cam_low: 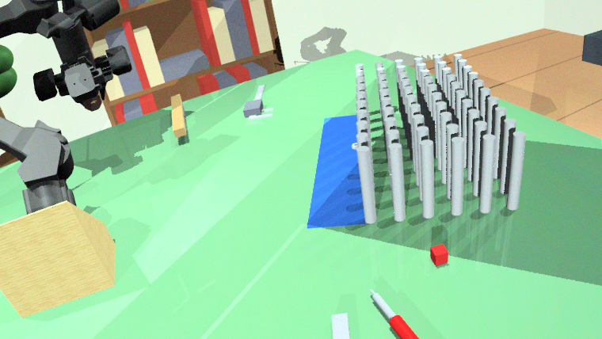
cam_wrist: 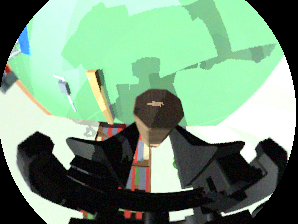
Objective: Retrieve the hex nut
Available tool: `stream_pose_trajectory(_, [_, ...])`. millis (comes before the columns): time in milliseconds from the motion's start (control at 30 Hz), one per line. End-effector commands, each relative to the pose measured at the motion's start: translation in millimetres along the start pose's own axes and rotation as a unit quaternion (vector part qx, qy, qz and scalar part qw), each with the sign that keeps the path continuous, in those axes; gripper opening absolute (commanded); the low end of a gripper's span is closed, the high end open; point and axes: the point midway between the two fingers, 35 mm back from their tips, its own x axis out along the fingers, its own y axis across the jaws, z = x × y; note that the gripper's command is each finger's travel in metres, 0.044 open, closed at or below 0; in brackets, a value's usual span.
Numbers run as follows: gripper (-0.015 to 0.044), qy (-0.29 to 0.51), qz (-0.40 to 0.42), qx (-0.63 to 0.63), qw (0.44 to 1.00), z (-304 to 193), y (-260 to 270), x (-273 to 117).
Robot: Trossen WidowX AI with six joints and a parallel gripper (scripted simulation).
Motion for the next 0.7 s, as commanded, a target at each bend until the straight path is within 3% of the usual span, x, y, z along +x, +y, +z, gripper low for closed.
stream_pose_trajectory(0, [0.0000,-0.003,-0.001,0.001,1.000,1.8,1.0,1.5])
stream_pose_trajectory(667, [0.0000,-0.015,-0.006,-0.003,1.000,10.2,4.7,8.4])
